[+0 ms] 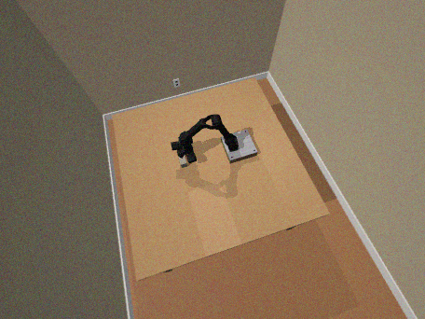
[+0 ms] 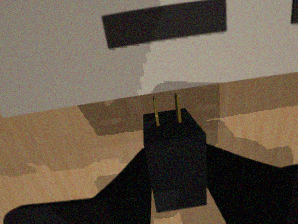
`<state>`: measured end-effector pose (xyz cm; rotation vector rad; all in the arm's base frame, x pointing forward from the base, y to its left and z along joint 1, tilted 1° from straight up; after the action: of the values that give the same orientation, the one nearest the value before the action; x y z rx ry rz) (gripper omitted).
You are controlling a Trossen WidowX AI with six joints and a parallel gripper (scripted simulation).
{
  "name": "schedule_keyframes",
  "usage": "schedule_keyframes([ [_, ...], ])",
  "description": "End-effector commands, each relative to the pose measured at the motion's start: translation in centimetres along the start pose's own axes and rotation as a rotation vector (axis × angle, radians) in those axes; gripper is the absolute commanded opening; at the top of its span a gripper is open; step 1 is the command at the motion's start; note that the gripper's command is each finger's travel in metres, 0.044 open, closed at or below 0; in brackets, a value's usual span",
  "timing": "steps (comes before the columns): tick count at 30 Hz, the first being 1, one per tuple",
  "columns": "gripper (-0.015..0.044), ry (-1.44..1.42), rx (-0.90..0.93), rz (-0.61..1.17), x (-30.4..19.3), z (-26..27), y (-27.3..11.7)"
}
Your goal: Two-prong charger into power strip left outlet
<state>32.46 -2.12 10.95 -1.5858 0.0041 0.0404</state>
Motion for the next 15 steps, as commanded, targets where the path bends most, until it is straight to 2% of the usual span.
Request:
schedule_keyframes([
  [1, 0.0, -0.004, -0.004, -0.002, 0.17, -0.05, -0.1],
  [15, 0.0, -0.004, -0.004, -0.002, 0.4, -0.04, -0.15],
])
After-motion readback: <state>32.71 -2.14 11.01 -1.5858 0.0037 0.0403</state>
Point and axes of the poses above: the point midway between the two fingers, 35 mm back from their tips, its own y axis out along the fingers, its own z axis across the jaws, x = y × z, the point moved 10 cm from there along -y, back along the fingers, and after that the axes turned 3 degrees about y, right-handed, at the moved point
